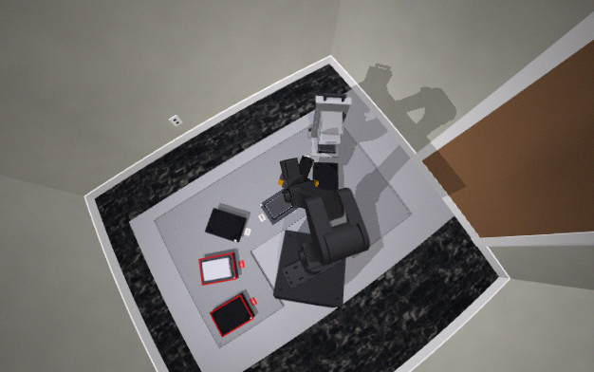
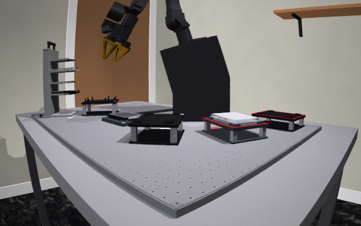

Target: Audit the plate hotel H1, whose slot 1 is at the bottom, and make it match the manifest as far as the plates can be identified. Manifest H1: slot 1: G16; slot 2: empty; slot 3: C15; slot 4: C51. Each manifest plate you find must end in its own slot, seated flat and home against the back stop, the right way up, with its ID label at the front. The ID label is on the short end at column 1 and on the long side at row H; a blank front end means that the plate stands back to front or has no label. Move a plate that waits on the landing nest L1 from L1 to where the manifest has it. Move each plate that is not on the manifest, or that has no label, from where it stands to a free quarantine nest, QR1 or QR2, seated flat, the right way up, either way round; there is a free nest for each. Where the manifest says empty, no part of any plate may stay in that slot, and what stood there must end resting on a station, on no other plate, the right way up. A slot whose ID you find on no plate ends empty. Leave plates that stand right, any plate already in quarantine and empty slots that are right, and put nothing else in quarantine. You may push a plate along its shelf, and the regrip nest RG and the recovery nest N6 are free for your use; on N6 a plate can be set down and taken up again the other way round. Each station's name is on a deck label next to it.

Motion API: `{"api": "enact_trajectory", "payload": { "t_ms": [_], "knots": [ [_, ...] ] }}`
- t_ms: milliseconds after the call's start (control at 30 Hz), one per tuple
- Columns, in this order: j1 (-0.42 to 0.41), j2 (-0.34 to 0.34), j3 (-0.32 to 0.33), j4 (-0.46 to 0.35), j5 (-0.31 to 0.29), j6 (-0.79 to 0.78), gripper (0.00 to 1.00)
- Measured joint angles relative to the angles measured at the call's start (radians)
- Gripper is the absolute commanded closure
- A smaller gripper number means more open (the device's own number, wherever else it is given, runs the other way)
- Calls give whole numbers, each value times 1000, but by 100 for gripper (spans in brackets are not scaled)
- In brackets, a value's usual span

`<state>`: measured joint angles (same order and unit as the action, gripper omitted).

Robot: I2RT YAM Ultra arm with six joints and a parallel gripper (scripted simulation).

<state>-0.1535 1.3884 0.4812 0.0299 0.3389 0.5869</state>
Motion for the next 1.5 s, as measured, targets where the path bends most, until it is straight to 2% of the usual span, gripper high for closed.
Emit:
{"api": "enact_trajectory", "payload": {
  "t_ms": [400,533,900,1100,1500],
  "knots": [
    [-2,-13,-138,249,8,-183,0],
    [-5,-10,-162,318,6,-233,0],
    [-29,47,-272,586,-31,-404,0],
    [-59,51,-277,657,-62,-458,0],
    [-263,51,-252,672,-211,-557,0]
  ]
}}
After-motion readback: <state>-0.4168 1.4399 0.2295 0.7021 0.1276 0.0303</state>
